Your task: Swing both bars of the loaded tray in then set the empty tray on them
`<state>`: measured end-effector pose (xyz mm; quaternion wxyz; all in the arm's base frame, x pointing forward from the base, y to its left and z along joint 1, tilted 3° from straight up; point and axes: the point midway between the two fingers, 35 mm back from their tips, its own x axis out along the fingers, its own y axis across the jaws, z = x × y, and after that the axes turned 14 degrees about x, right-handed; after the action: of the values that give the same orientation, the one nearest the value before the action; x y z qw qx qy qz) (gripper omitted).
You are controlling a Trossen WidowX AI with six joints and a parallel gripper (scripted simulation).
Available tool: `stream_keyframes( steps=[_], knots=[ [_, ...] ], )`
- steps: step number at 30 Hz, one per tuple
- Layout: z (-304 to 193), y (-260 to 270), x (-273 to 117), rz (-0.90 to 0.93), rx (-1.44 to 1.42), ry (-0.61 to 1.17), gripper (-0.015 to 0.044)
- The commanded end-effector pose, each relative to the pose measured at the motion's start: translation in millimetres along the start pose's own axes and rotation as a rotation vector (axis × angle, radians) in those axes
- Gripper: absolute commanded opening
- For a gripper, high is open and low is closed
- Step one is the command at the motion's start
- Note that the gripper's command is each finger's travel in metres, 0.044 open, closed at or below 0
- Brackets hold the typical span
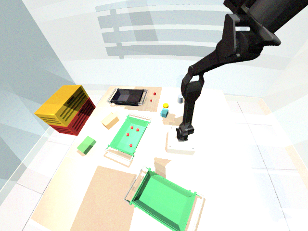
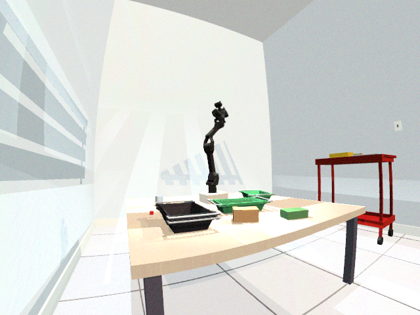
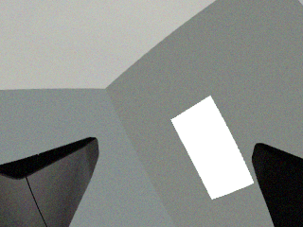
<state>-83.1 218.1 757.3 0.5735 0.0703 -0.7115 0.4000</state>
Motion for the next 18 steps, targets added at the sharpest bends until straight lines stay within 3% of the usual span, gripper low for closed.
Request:
stream_keyframes(
  steps=[1,8,12,18],
  knots=[
    [0.0,0.0,0.0,0.0,0.0,0.0,0.0374],
    [-1.5,0.7,-0.3,0.002,-0.002,0.004,0.019],
    [-32.9,16.0,-6.8,0.047,-0.048,0.096,0.0085],
    [-92.0,55.5,-19.3,0.185,-0.16,0.24,0.0082]
  ],
)
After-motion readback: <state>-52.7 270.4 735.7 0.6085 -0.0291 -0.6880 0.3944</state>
